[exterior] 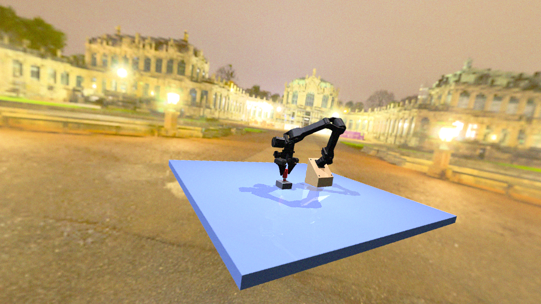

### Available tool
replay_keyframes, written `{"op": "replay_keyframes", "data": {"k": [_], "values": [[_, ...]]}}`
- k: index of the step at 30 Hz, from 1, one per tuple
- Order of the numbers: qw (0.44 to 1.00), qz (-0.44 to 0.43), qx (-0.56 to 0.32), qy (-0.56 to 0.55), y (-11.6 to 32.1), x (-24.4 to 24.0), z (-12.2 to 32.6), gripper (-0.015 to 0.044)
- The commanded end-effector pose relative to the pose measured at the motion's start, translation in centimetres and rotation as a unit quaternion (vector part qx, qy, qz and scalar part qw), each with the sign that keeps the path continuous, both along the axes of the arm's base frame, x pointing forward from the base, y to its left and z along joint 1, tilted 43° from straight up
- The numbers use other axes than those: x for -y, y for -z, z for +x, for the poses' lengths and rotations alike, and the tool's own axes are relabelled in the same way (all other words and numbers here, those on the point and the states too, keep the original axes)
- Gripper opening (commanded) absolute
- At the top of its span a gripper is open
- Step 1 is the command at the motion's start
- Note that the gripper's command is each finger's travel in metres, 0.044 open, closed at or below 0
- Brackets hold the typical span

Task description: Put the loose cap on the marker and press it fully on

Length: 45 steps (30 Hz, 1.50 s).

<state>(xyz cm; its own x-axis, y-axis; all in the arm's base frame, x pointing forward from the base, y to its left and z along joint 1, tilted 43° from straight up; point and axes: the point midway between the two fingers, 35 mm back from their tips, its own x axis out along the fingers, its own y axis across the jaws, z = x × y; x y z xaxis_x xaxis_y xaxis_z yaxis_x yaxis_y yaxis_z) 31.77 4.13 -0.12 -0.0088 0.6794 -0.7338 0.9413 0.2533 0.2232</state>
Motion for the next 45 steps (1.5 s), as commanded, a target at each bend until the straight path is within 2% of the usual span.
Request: {"op": "replay_keyframes", "data": {"k": [1,6,11,13,17,20,24,28,45], "values": [[1.000,0.000,0.000,0.000,-0.2,0.2,0.0,0.0440],[1.000,-0.002,0.000,0.000,-5.2,5.0,0.1,0.0440],[1.000,-0.001,0.000,0.000,-5.5,5.2,0.1,0.0440],[0.999,-0.001,0.021,-0.023,-5.4,5.1,0.1,0.0387],[0.976,0.001,0.147,-0.160,-5.1,4.9,0.1,0.0282],[0.933,0.003,0.244,-0.263,-4.9,4.8,0.1,0.0204],[0.850,0.005,0.358,-0.386,-4.6,4.6,0.1,0.0099],[0.833,0.006,0.376,-0.406,-4.6,4.6,0.1,0.0000],[0.833,0.006,0.376,-0.406,-4.5,4.5,0.1,0.0000]]}}
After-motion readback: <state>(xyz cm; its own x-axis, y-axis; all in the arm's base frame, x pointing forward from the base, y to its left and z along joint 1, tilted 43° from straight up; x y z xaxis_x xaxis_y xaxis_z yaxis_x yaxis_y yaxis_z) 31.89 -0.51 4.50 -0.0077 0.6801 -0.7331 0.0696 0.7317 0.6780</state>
